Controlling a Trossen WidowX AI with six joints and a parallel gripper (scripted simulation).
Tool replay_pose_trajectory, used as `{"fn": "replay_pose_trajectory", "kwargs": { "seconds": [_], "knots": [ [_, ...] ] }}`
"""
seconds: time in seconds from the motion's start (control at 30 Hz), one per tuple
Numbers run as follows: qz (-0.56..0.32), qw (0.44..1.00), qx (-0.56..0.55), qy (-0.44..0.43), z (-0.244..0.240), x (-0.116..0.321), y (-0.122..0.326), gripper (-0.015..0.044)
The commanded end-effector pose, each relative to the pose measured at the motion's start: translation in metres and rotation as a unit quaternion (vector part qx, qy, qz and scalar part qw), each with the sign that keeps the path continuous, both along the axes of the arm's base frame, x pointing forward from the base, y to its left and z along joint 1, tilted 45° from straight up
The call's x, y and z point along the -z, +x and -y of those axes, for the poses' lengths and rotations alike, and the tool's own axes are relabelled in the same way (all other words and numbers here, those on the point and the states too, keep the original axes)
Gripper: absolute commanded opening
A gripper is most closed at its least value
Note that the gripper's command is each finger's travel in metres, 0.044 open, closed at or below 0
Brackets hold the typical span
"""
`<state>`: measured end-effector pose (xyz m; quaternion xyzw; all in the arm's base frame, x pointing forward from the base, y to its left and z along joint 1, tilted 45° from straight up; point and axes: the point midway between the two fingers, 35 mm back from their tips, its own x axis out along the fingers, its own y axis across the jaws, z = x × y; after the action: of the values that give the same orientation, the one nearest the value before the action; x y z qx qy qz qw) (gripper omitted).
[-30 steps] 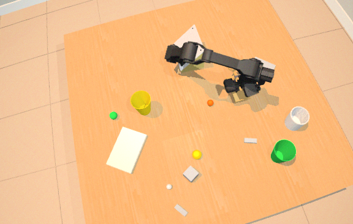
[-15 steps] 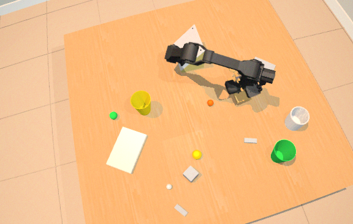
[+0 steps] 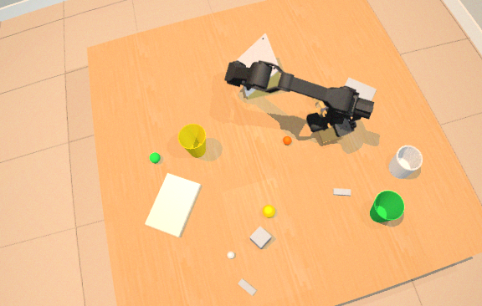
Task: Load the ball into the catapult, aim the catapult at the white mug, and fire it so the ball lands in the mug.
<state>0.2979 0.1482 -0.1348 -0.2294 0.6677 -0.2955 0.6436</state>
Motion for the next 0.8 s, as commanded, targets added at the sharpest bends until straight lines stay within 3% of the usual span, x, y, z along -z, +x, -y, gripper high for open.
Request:
{"fn": "replay_pose_trajectory", "kwargs": {
  "seconds": [0.0,0.37,0.77],
  "knots": [
    [0.002,1.0,-0.006,0.001,0.003,0.0048,-0.0004,0.0],
    [0.002,1.0,0.0,0.001,0.0059,0.0069,0.0003,0.0],
    [0.002,1.0,0.0,0.001,0.0059,0.0069,0.0003,0.0315]
  ]
}}
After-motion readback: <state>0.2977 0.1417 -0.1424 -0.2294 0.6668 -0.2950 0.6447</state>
